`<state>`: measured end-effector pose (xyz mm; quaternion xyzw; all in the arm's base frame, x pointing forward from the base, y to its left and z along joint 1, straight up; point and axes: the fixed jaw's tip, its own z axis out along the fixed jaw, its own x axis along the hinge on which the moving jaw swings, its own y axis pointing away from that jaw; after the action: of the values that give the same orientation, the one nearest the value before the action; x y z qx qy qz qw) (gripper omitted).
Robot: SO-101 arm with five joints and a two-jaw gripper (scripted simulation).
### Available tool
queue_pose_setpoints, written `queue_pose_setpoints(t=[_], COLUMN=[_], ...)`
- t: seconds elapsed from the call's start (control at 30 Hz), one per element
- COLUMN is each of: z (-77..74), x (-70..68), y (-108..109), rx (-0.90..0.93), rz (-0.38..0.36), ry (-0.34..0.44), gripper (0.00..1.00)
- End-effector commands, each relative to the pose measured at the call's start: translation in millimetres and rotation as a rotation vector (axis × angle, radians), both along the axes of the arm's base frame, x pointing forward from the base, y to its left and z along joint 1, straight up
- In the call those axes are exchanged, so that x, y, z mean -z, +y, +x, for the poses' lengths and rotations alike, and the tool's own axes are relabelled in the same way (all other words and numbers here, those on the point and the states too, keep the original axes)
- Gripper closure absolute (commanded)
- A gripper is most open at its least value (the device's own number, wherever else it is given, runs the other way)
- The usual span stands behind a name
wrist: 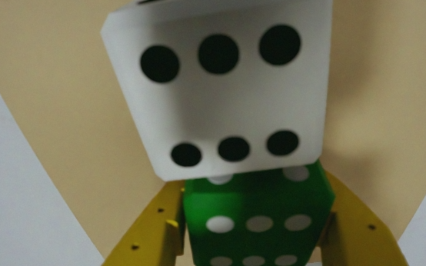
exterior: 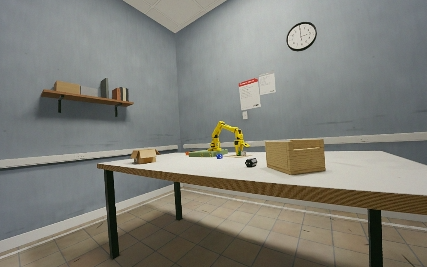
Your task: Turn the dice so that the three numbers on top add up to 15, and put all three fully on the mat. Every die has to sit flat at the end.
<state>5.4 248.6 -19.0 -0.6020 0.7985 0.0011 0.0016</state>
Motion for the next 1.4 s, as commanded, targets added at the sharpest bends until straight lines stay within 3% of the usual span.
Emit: queue_pose_setpoints(t=[0.0,0.3,0.6,0.97,1.37], z=[-3.3,-3.3,-3.3,-3.3,-3.3], x=[6.7,6.8,6.8,6.8,6.8], y=[-4.8,-4.8,-4.8,-4.8,-4.8], rx=[-0.005,-0.005,-0.005,-0.005,-0.005], rz=[-0.027,-0.027,-0.027,-0.027,-0.027], ry=[0.002,0.002,0.002,0.002,0.002], gripper=[1.0,0.99,0.84,0.82,0.72])
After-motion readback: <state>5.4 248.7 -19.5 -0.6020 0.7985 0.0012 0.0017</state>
